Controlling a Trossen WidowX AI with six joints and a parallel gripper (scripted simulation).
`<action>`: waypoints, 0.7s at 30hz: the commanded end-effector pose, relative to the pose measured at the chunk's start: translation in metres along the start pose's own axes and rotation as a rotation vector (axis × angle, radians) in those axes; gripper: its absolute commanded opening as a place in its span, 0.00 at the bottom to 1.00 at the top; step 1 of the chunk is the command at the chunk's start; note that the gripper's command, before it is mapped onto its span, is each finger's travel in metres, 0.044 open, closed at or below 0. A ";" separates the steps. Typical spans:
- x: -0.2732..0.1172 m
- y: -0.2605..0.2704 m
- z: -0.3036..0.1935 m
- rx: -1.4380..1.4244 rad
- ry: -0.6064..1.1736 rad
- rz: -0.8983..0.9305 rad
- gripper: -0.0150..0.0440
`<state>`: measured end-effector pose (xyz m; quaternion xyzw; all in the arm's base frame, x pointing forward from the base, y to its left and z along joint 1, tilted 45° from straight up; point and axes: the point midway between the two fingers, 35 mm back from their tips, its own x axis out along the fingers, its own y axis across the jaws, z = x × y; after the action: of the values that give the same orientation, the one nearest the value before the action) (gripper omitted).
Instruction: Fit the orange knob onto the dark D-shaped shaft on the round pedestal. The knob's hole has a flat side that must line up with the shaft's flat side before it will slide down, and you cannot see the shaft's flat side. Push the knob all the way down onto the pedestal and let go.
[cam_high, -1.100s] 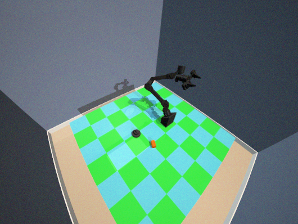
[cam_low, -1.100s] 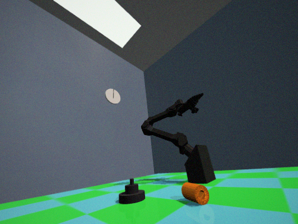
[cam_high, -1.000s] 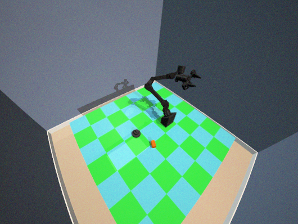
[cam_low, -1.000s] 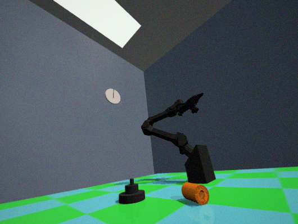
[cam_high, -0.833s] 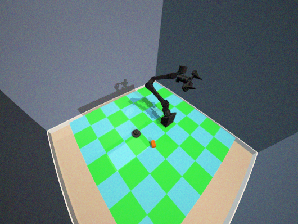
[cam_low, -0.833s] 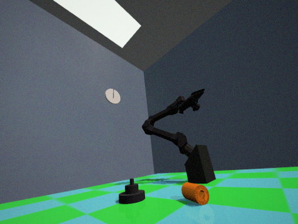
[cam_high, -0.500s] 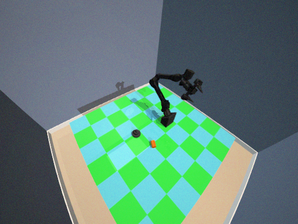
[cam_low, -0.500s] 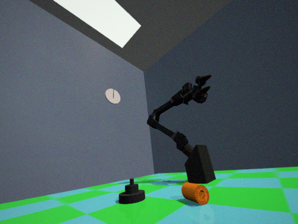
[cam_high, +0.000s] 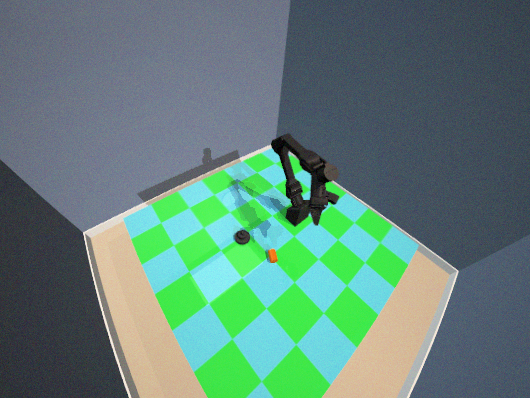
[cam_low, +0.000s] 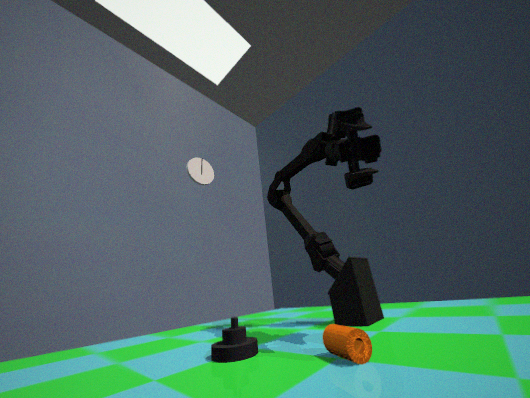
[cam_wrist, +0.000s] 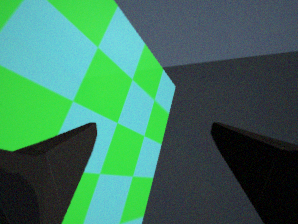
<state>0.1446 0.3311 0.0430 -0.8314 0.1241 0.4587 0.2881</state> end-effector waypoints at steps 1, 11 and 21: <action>0.052 0.021 -0.045 0.210 0.107 0.185 1.00; 0.136 0.081 -0.130 0.715 0.420 0.504 1.00; 0.176 0.144 -0.176 1.024 0.674 0.688 1.00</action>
<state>0.2935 0.1299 -0.0776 -0.6169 0.6460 0.1535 0.4227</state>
